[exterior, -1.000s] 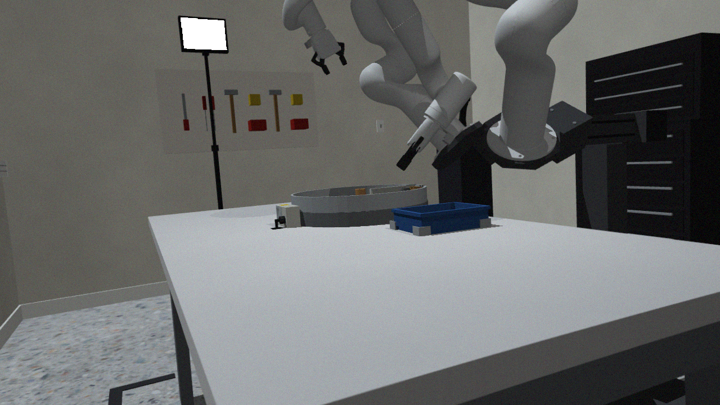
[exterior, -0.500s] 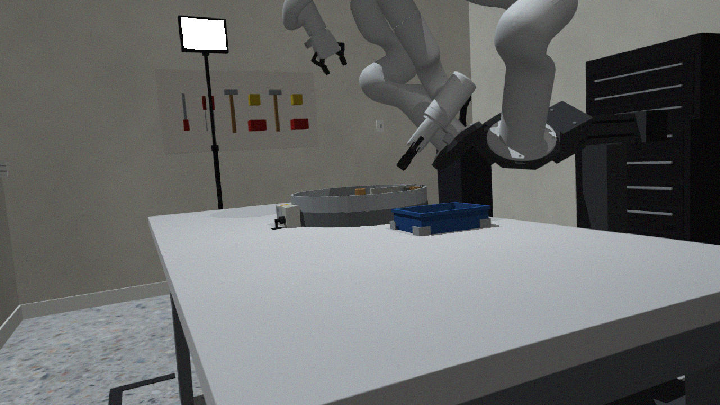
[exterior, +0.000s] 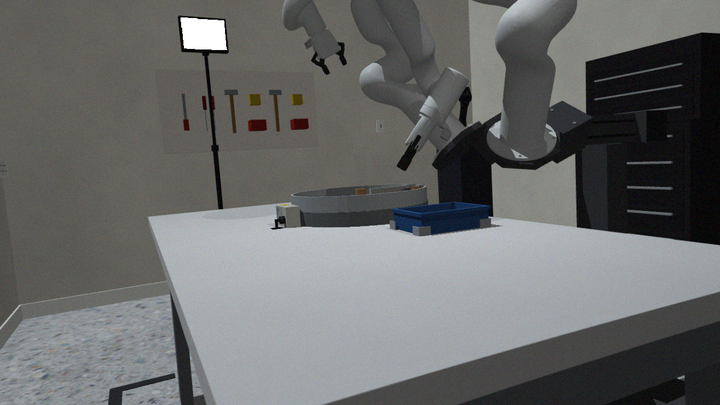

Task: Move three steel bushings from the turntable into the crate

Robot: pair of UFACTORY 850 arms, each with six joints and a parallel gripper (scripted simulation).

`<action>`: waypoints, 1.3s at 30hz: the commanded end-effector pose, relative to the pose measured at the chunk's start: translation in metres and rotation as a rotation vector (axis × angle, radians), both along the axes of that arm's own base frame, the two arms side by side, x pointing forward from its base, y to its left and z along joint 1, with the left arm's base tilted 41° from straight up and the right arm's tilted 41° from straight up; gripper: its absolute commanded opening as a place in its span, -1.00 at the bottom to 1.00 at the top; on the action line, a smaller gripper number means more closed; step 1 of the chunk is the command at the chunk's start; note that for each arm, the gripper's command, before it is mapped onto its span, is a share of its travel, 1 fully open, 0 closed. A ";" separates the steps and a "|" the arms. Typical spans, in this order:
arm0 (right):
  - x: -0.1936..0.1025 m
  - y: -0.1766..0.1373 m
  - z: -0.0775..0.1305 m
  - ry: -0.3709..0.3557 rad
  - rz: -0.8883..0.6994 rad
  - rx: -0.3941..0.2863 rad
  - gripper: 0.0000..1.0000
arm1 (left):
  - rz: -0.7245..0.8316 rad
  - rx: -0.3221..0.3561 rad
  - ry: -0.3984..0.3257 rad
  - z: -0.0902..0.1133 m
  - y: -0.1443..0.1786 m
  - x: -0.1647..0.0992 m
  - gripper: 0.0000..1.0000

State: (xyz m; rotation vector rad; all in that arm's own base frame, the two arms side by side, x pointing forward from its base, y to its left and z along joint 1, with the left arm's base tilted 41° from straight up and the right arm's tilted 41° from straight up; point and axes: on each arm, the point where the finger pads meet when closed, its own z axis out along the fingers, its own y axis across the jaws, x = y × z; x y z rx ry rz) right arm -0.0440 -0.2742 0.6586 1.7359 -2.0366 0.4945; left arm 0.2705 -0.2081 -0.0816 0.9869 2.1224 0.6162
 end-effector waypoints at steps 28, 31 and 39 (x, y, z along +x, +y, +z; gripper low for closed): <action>0.000 0.000 0.001 0.000 0.000 -0.002 1.00 | 0.244 0.360 0.319 -0.005 0.003 0.008 -0.77; 0.000 0.000 0.001 0.000 0.000 -0.002 1.00 | 0.270 0.396 0.361 -0.006 0.003 0.008 -0.77; 0.000 0.000 0.001 0.000 0.000 -0.002 1.00 | 0.341 0.501 0.462 -0.008 0.003 0.009 -0.77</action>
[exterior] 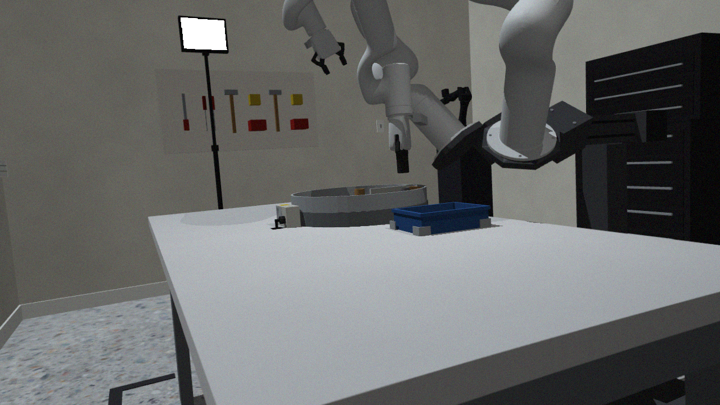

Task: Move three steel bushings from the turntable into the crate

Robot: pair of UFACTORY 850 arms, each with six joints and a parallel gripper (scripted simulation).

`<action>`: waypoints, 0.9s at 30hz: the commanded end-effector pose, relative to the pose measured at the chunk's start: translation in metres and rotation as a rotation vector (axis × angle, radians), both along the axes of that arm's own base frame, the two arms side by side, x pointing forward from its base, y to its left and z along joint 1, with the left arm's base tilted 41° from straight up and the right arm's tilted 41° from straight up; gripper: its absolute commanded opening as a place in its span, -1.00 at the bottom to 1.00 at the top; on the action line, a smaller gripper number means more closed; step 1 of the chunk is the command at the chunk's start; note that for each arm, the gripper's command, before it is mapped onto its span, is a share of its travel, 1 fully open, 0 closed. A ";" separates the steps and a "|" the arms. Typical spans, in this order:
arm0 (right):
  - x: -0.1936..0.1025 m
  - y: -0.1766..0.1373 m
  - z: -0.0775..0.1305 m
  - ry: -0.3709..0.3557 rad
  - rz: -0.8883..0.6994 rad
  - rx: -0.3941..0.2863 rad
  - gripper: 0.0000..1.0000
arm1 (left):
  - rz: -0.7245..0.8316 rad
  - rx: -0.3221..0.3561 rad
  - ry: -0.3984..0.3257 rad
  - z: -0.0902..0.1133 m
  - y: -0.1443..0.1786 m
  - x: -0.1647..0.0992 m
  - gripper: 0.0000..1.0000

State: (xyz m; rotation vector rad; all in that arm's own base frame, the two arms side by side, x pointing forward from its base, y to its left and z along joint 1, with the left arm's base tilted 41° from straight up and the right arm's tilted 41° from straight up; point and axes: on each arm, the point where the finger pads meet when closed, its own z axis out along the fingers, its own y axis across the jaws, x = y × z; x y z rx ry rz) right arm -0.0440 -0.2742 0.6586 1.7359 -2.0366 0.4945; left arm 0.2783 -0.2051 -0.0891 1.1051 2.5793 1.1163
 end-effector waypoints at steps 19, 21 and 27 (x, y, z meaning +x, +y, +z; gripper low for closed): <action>0.000 0.000 0.001 0.000 0.000 -0.002 1.00 | 0.202 0.313 0.272 -0.003 0.000 0.007 -0.77; 0.000 0.000 0.001 0.000 0.000 -0.002 1.00 | 0.211 0.327 0.284 -0.003 0.000 0.007 -0.77; 0.000 0.000 0.001 0.000 0.000 -0.002 1.00 | 0.258 0.395 0.352 -0.005 0.000 0.008 -0.77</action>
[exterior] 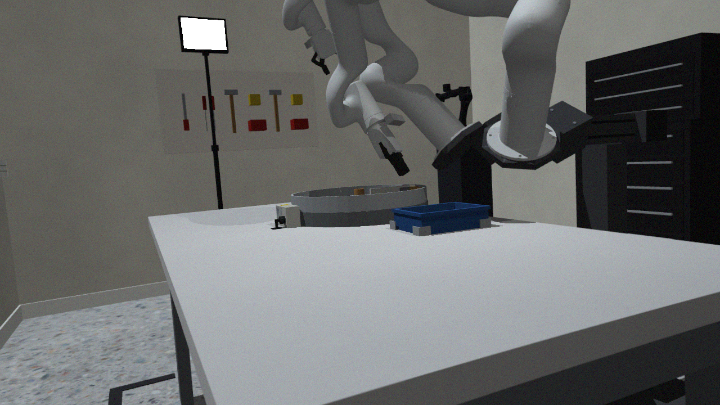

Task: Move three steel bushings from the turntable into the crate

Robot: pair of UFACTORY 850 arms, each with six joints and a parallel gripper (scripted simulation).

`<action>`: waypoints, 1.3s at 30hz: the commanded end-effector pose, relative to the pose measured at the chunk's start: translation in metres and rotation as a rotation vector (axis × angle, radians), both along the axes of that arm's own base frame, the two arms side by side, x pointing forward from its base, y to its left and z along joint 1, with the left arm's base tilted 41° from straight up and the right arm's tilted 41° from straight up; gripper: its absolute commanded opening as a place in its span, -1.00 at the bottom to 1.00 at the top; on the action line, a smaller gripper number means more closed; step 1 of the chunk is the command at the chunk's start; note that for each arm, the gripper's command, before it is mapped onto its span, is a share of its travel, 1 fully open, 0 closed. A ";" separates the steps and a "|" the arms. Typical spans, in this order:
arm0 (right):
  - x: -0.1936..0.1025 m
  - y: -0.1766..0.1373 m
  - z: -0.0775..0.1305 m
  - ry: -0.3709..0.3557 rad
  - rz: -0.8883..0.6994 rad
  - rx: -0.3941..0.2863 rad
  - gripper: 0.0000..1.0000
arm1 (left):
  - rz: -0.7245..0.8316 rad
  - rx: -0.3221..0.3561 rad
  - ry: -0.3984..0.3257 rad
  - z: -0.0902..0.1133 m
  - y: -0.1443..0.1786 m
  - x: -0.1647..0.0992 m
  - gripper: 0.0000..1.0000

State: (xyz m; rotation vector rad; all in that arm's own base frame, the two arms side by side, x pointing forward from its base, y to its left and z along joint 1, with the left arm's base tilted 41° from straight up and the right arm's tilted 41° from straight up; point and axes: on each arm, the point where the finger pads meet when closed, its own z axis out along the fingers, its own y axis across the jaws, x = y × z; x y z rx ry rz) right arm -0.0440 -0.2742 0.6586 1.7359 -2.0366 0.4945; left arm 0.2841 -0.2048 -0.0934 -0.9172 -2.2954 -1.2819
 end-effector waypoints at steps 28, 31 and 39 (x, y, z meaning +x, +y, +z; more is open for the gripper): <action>0.000 0.000 0.001 0.000 0.000 -0.002 1.00 | 0.074 0.110 0.101 -0.001 0.000 0.002 -0.77; 0.000 0.000 0.001 0.000 0.000 -0.002 1.00 | 0.074 0.110 0.101 -0.001 0.000 0.003 -0.77; 0.000 0.000 0.001 0.000 0.000 -0.002 1.00 | 0.074 0.110 0.101 -0.019 0.012 0.011 -0.77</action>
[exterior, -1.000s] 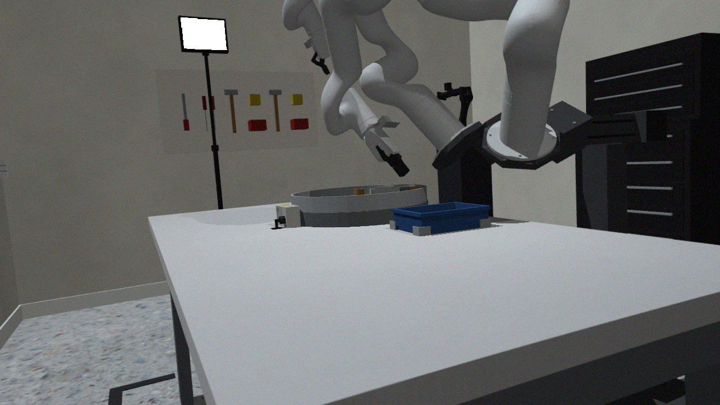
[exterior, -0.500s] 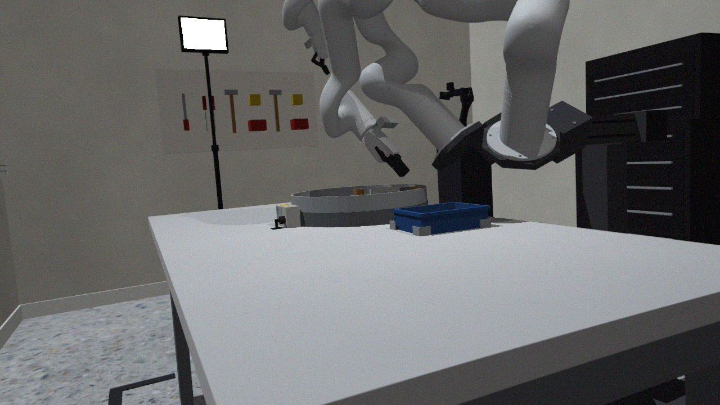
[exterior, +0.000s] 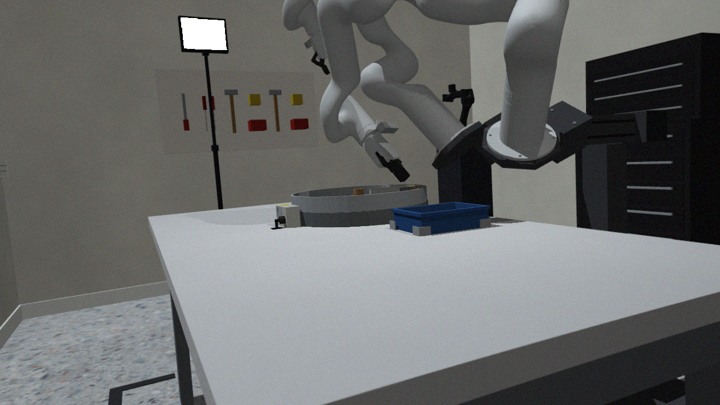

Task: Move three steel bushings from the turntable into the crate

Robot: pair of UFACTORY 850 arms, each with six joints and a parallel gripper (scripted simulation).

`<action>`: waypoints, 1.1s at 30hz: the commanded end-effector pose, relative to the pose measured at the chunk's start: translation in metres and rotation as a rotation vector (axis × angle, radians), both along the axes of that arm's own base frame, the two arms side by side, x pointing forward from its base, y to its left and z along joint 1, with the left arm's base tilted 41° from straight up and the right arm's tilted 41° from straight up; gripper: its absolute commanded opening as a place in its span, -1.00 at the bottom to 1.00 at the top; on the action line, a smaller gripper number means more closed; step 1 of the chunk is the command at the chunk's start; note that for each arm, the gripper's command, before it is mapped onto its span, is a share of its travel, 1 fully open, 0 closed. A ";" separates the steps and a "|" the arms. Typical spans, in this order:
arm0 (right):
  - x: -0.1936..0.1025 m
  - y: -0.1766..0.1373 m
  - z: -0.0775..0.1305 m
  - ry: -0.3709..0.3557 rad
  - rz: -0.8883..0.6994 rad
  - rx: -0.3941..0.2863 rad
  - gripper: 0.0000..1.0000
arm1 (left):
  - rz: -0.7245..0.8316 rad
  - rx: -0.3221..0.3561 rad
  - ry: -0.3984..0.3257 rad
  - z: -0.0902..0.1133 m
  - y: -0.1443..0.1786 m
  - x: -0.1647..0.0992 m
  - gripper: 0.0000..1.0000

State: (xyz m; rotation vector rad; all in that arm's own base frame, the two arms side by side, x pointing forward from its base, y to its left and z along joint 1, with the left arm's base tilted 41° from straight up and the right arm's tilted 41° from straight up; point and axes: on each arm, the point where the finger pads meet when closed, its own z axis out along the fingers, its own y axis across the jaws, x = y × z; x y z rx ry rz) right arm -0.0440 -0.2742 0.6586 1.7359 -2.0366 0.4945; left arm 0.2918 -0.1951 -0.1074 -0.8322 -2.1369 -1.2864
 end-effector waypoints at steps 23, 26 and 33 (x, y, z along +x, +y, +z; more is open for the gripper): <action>0.000 0.000 0.001 0.000 0.000 -0.002 1.00 | -0.001 -0.001 -0.001 -0.011 0.007 0.006 -0.77; 0.000 0.000 0.001 0.000 0.000 -0.002 1.00 | -0.001 -0.001 -0.001 -0.011 0.007 0.006 -0.77; 0.000 0.000 0.001 0.000 0.000 -0.002 1.00 | -0.001 -0.001 -0.001 -0.012 0.007 0.006 -0.77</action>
